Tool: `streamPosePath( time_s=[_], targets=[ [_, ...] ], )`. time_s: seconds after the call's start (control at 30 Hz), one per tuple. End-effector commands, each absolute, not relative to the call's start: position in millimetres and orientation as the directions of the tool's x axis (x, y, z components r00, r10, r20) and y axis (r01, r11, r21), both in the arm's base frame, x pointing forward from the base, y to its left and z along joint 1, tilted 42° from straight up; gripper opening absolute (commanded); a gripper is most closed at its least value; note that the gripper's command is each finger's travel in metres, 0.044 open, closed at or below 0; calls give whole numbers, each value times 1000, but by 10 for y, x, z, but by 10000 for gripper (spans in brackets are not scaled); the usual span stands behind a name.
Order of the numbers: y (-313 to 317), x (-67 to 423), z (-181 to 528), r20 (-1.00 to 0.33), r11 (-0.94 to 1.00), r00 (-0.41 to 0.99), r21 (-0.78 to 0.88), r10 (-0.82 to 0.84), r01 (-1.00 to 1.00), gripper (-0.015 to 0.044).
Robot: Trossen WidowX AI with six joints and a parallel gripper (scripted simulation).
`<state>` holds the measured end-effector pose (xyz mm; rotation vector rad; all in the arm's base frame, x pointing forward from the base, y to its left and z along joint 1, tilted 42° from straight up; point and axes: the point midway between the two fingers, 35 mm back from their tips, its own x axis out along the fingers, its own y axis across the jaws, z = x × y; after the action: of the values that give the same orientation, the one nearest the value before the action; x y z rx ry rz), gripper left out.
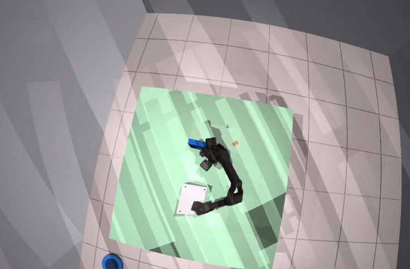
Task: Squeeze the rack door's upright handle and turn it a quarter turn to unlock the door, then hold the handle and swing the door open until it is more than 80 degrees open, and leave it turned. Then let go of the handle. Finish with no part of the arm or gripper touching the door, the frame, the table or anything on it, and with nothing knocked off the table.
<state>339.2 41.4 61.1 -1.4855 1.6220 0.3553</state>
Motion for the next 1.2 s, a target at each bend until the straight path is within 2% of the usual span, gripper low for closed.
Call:
streamPosePath(
  time_s=[0.0, 0.33, 0.57, 1.17],
  targets=[
    [416, 3395, 610, -748, 98, 106, -223, -655, -970, 295],
    [415, 3395, 610, -748, -246, 106, 78, -655, -966, 295],
    [415, 3395, 610, -748, -252, 106, 84, -655, -964, 295],
    [415, 3395, 610, -748, -252, 106, 84, -655, -964, 175]
  ],
)
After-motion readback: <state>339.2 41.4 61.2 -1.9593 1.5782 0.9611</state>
